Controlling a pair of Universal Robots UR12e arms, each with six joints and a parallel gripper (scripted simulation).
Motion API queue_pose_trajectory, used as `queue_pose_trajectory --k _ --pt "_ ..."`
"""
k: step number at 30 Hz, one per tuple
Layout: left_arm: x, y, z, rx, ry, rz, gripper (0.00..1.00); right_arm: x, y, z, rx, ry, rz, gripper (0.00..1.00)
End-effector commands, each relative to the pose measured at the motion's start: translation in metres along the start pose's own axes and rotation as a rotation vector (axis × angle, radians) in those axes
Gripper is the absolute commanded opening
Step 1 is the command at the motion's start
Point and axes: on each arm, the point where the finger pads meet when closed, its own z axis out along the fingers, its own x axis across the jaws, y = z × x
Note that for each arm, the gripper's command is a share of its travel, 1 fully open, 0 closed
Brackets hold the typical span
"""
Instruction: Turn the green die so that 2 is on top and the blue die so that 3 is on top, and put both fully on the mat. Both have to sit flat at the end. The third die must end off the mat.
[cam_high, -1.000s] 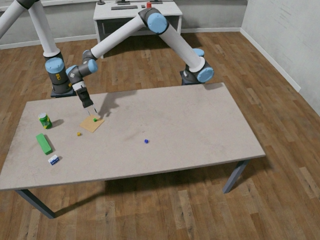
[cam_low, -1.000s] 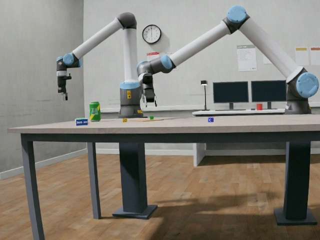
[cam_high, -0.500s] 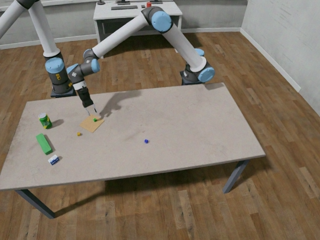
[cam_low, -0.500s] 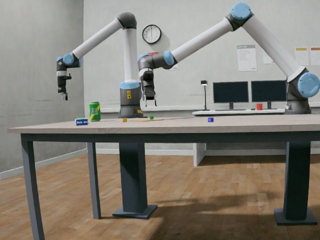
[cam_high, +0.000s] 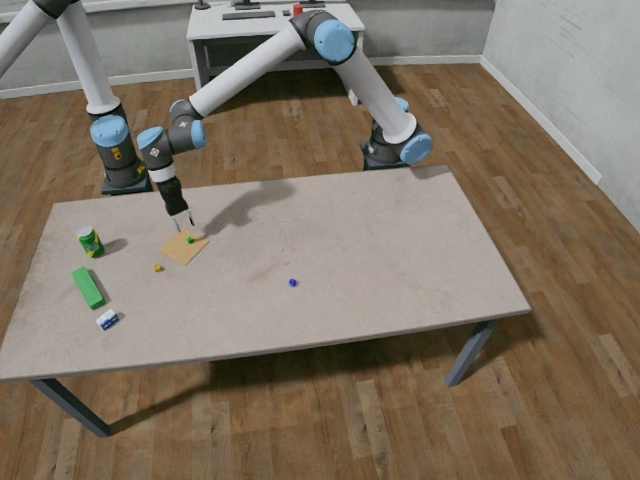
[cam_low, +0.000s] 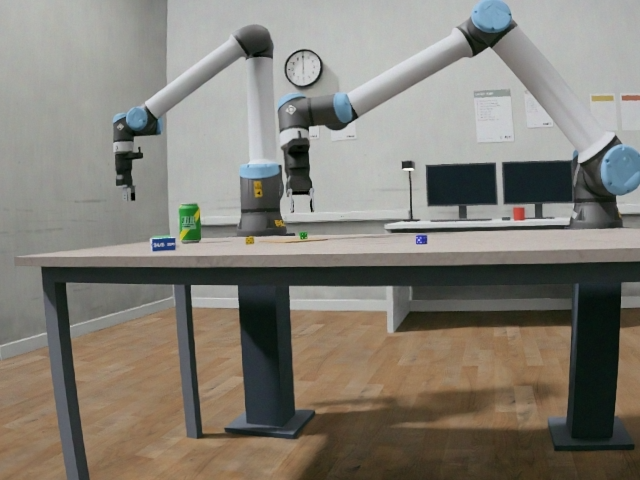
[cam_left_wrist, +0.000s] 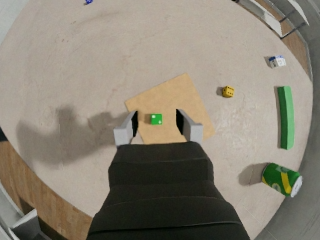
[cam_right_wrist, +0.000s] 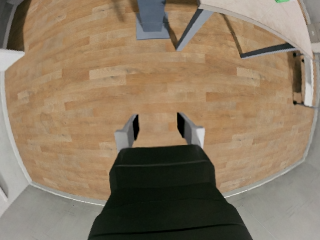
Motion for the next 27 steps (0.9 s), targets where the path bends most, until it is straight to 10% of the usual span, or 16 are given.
queue_pose_trajectory --k 1,7,13,21,27 --pt "0.0009 -0.0003 -0.0023 -0.025 0.004 0.000 1.00 0.0002 0.0006 -0.0008 -0.002 0.000 0.000 1.00" --pt "0.0008 -0.0005 -0.0019 -0.041 0.003 0.000 1.00 0.0002 0.0006 -0.0008 -0.002 0.000 0.000 1.00" --pt "0.0003 -0.0015 -0.0001 -0.102 -0.001 -0.001 1.00 0.0002 0.0006 -0.0008 -0.002 0.000 0.000 1.00" --pt "0.0007 -0.0042 -0.0009 -0.266 0.002 0.001 1.00 0.0002 0.0006 -0.0008 -0.002 0.000 0.000 1.00" --pt "0.0010 -0.0047 -0.0017 -0.290 0.004 0.001 1.00 0.0002 0.0006 -0.0008 -0.002 0.000 0.000 1.00"
